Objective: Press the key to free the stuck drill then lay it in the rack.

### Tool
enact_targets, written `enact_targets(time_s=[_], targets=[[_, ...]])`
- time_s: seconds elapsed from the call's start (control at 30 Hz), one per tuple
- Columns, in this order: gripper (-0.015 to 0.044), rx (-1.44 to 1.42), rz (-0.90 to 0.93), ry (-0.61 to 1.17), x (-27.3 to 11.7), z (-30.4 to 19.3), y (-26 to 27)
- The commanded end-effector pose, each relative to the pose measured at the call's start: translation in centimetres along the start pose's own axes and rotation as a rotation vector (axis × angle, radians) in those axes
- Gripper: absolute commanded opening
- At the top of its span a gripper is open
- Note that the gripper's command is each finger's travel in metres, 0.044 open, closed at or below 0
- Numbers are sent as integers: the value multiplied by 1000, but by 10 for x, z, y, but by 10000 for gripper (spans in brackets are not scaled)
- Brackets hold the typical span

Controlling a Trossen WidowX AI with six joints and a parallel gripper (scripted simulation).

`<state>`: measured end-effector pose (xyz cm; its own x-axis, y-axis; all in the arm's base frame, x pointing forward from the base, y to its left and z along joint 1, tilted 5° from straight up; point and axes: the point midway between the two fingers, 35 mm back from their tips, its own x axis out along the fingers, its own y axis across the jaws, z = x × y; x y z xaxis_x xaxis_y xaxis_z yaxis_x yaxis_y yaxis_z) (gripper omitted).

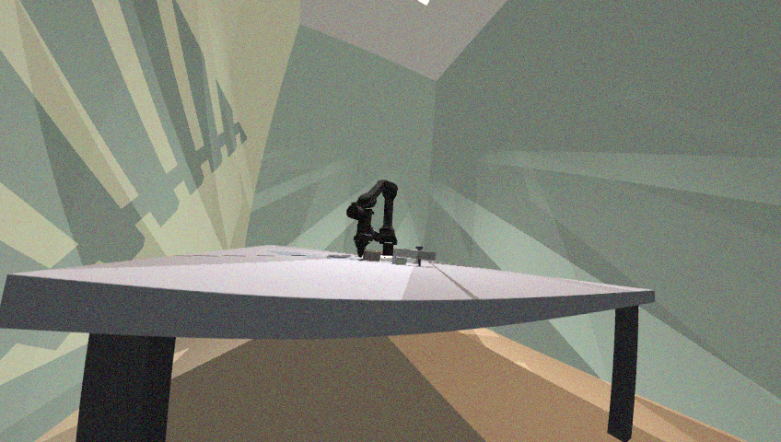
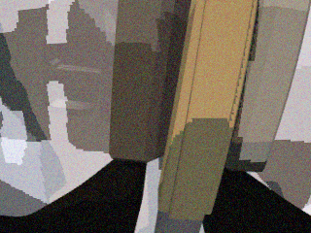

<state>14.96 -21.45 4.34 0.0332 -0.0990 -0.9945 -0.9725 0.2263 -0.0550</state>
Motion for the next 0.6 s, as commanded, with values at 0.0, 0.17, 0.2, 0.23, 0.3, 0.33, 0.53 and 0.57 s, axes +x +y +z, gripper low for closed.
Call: enact_targets(time_s=[0.0,0.17,0.2,0.23,0.3,0.33,0.53,0.57], targets=[[210,1,0,1,0,0,0],[341,1,0,1,0,0,0],[368,1,0,1,0,0,0],[394,1,0,1,0,0,0],[440,1,0,1,0,0,0],[440,1,0,1,0,0,0],[440,-4,0,-2,-27,0,1],[440,-4,0,-2,-30,0,1]])
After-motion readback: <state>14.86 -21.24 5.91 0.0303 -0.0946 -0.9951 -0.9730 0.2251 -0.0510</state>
